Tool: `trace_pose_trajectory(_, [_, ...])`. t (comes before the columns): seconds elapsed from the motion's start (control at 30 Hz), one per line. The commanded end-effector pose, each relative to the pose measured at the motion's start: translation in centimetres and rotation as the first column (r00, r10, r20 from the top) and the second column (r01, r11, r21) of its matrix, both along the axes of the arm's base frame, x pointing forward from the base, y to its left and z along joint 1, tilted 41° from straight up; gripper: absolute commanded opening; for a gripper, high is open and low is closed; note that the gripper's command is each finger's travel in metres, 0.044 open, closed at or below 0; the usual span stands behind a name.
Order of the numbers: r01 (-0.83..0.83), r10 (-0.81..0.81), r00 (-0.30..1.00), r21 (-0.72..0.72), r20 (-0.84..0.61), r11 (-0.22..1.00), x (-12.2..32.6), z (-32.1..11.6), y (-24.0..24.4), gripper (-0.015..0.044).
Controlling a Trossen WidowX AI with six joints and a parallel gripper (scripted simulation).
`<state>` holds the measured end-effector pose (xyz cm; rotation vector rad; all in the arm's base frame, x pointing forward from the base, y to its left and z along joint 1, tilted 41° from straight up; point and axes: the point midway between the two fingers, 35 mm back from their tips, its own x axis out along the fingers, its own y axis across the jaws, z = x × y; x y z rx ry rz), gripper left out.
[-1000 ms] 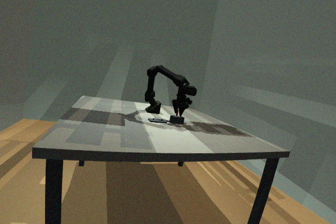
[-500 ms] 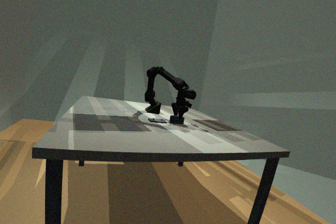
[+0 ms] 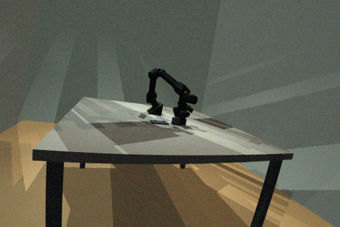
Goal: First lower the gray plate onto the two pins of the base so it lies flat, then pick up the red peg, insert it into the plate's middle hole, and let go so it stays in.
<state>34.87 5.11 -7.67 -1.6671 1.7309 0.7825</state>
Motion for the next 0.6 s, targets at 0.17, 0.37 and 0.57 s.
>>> trace_pose_trajectory(0.17, [-0.004, 0.004, 1.0, -0.007, -0.007, 1.0, -0.23, -0.58, -0.59, 0.0335])
trace_pose_trajectory(0.37, [-0.004, 0.004, 1.0, -0.007, -0.007, 1.0, -0.23, -0.58, -0.59, 0.0177])
trace_pose_trajectory(0.57, [-0.004, 0.004, 1.0, -0.007, -0.007, 1.0, -0.23, -0.58, -0.59, 0.0118])
